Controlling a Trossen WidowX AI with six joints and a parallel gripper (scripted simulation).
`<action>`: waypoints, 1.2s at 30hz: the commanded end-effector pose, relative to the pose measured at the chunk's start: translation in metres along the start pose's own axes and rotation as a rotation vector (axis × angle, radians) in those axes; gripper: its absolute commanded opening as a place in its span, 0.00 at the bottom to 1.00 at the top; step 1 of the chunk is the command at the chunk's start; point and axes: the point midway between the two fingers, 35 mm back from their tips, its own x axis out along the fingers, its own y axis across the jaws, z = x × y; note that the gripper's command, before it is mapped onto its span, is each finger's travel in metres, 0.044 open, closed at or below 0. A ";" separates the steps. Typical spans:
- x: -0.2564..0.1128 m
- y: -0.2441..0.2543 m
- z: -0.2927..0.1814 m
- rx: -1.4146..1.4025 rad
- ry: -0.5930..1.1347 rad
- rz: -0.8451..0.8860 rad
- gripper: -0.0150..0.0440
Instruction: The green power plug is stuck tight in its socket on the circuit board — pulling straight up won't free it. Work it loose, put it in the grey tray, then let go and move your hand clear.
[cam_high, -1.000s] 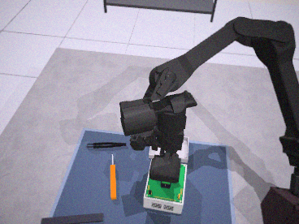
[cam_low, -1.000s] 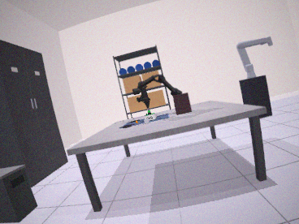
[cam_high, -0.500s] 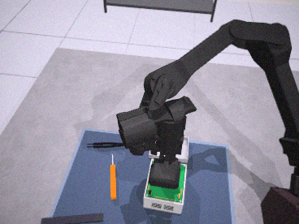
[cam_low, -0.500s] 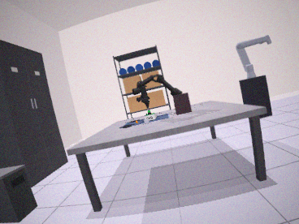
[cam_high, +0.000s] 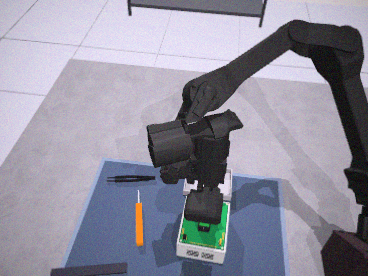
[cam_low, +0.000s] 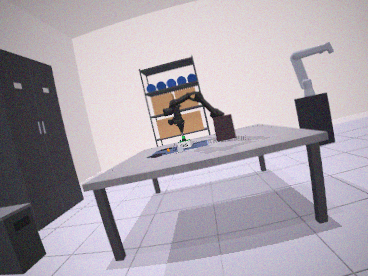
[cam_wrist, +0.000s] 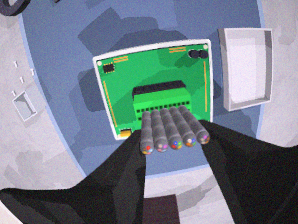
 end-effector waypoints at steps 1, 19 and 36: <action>-0.017 0.011 0.001 -0.010 -0.039 -0.097 0.25; -0.028 0.005 0.000 -0.012 -0.038 -0.024 0.25; 0.002 0.004 0.001 -0.011 -0.038 -0.025 0.39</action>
